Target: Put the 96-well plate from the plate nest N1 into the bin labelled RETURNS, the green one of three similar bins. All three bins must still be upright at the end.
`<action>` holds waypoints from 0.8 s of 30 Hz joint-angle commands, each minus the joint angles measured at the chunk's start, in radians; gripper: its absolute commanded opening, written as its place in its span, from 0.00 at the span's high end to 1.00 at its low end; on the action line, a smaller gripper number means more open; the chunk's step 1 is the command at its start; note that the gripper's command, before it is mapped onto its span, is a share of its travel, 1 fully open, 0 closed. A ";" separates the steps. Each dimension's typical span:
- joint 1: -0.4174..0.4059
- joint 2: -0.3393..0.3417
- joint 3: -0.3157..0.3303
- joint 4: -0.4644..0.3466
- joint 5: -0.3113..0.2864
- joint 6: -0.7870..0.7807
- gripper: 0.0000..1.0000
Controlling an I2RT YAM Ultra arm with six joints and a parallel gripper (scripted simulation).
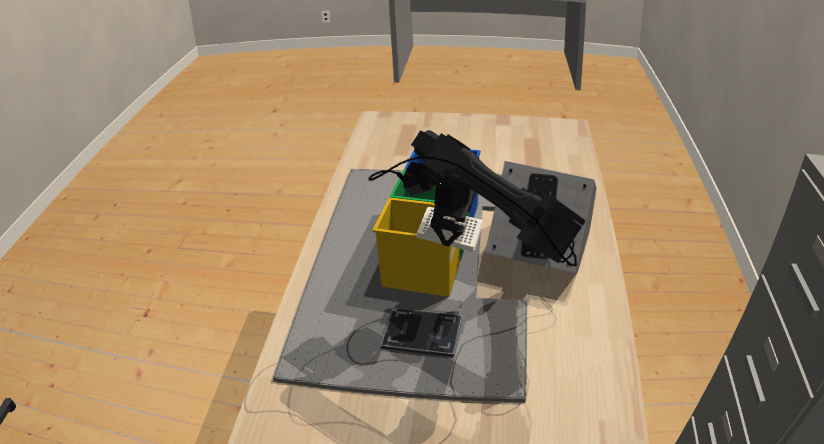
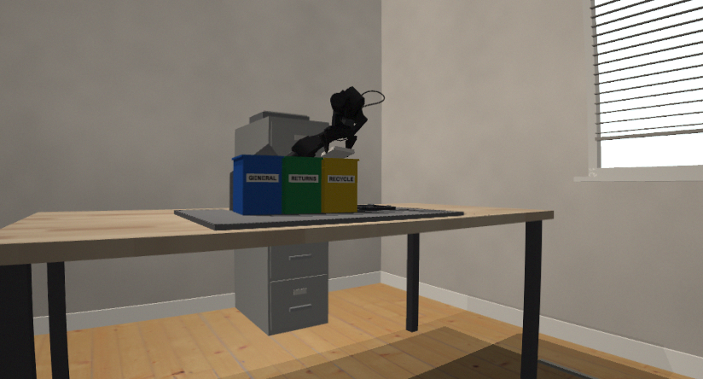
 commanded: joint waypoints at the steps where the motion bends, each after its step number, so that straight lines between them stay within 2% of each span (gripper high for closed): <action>1: -0.041 -0.013 -0.022 -0.004 0.033 -0.064 1.00; 10: -0.140 0.017 -0.067 -0.004 0.089 -0.189 1.00; 17: -0.235 0.089 -0.098 -0.004 0.132 -0.324 1.00; 19: -0.235 0.089 -0.098 -0.004 0.132 -0.324 1.00; 24: -0.313 0.181 -0.113 -0.004 0.156 -0.448 1.00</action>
